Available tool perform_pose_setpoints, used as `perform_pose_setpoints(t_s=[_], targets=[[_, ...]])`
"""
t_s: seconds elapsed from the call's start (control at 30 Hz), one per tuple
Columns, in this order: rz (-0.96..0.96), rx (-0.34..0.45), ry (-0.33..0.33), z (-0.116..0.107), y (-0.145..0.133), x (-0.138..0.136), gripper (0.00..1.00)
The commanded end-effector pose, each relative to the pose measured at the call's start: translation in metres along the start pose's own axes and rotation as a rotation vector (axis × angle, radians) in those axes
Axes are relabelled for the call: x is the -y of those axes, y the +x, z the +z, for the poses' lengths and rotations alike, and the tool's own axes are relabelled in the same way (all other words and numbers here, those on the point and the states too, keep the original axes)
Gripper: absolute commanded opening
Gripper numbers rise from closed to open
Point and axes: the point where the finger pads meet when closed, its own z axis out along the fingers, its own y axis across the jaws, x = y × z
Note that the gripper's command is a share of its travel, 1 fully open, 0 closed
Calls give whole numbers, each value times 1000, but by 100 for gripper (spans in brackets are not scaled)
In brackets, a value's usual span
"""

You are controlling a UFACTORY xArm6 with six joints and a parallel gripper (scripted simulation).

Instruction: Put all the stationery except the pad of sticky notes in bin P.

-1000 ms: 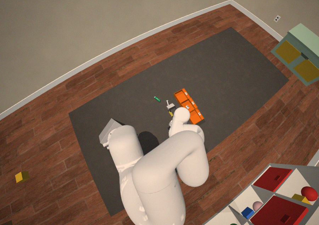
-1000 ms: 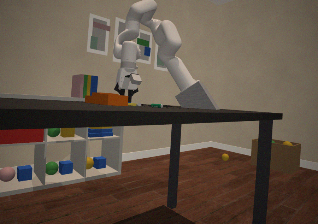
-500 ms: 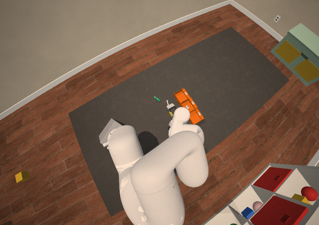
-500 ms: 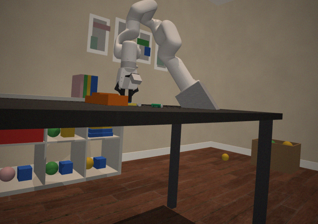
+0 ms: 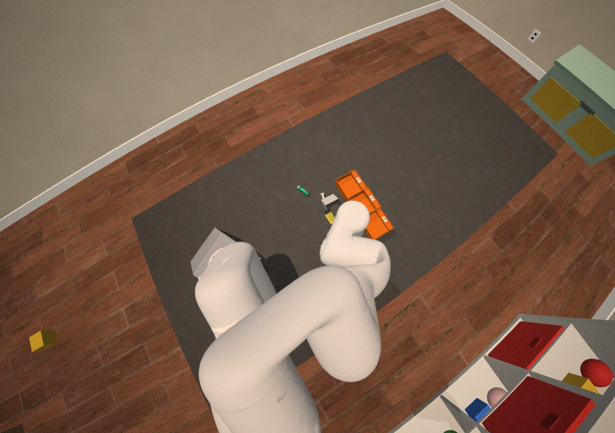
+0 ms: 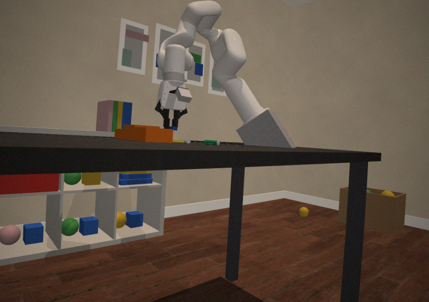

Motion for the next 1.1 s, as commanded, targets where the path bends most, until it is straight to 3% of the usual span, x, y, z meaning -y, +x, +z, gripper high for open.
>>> perform_pose_setpoints(t_s=[0.0,0.77,1.07], targets=[[0,1,1,-18,-1,-1,0],[0,1,1,-28,-1,-1,0],[0,0,1,-28,28,-46,0]])
